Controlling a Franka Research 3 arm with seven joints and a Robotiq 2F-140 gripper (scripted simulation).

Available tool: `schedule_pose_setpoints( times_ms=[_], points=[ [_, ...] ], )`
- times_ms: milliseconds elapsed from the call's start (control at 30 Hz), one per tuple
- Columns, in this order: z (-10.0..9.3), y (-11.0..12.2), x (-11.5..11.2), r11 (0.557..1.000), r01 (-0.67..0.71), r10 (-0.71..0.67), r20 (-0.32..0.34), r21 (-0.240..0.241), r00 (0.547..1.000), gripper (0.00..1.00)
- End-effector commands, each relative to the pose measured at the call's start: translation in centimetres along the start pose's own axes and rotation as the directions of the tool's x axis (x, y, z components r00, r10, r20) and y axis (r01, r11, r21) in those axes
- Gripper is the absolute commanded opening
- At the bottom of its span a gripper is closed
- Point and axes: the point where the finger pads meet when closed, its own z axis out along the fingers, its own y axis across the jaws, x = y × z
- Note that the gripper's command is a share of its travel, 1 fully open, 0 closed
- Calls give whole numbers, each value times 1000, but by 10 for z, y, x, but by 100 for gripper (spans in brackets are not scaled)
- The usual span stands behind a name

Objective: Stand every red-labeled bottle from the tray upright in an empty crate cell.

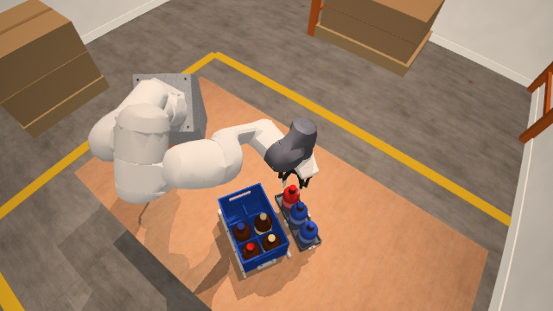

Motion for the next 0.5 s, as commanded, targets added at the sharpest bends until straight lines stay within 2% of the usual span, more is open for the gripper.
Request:
schedule_pose_setpoints(
  times_ms=[0, 467],
  points=[
    [3, -2, 0, 1000, -9, 9, 1, 5, 1000, 38],
    [5, -2, 0, 1000, -9, 9, 1, 5, 1000, 38]
  ],
)
